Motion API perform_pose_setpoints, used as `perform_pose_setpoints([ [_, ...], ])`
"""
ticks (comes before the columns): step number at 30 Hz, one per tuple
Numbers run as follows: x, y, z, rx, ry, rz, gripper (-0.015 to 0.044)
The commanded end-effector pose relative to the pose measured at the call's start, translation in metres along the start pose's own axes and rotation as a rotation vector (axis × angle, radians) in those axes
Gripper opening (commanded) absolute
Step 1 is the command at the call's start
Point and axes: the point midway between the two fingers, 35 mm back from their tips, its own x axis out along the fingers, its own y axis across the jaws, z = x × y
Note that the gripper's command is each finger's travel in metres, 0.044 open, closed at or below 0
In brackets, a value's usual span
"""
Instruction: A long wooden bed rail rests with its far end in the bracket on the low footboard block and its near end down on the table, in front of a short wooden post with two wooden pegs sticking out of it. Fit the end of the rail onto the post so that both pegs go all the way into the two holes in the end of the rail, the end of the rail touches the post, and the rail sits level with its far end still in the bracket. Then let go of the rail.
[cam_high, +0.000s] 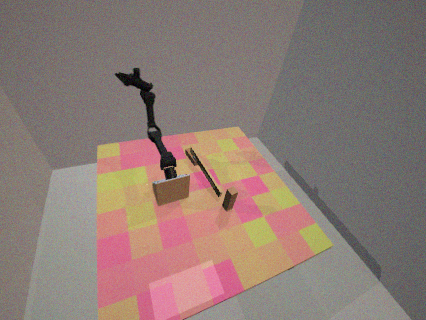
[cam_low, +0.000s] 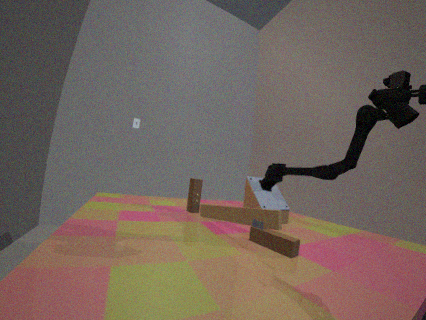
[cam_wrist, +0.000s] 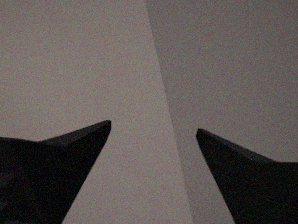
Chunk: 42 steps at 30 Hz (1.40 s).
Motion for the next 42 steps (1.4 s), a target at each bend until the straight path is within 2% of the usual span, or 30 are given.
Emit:
perform_pose_setpoints([
  [1,0.000,0.040,0.043,-0.072,-0.121,0.044,0.0440],
  [8,-0.024,0.120,0.125,-0.181,-0.391,0.140,0.0440],
  [16,-0.088,0.206,0.203,-0.257,-0.721,0.264,0.0440],
  [22,-0.156,0.259,0.244,-0.295,-0.972,0.357,0.0440],
  [29,-0.248,0.307,0.272,-0.341,-1.276,0.452,0.0440],
  [42,-0.431,0.364,0.265,-0.374,-1.800,0.655,0.0440],
])
